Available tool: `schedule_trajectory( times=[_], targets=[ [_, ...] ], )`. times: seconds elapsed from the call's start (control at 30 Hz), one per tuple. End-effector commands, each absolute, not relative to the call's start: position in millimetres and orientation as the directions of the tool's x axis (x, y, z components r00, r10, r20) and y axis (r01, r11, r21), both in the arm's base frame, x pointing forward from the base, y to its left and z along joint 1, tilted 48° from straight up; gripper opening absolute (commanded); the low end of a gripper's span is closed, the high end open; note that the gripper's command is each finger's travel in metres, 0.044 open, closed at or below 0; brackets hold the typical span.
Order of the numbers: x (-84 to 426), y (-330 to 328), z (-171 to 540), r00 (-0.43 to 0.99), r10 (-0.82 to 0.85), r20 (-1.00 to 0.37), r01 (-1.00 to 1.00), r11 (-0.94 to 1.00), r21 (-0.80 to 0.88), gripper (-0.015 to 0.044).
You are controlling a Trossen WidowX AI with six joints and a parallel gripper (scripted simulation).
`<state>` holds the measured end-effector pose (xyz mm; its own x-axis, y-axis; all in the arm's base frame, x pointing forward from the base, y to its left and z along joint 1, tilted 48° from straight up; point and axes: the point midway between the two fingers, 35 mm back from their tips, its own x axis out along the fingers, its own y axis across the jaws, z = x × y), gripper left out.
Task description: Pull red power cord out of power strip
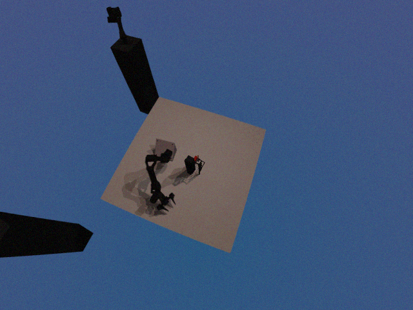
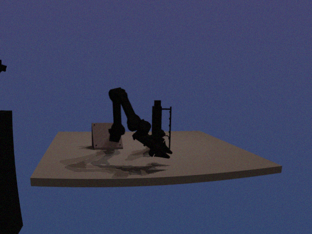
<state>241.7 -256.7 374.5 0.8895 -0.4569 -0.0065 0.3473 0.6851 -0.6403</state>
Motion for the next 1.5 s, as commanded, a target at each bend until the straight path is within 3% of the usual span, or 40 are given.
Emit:
schedule_trajectory(
  times=[0.0,0.27,0.9,1.47],
  targets=[
    [242.3,-256.4,374.4,0.890,-0.455,-0.007,0.346,0.686,-0.640,0.0374],
    [285.1,-228.0,368.7,0.939,-0.341,-0.035,0.256,0.765,-0.590,0.0164],
    [394.6,-87.6,345.0,0.990,0.055,-0.133,-0.107,0.899,-0.425,0.0160],
    [431.2,68.8,311.9,0.904,0.337,-0.264,-0.414,0.843,-0.343,0.0160]
  ],
)
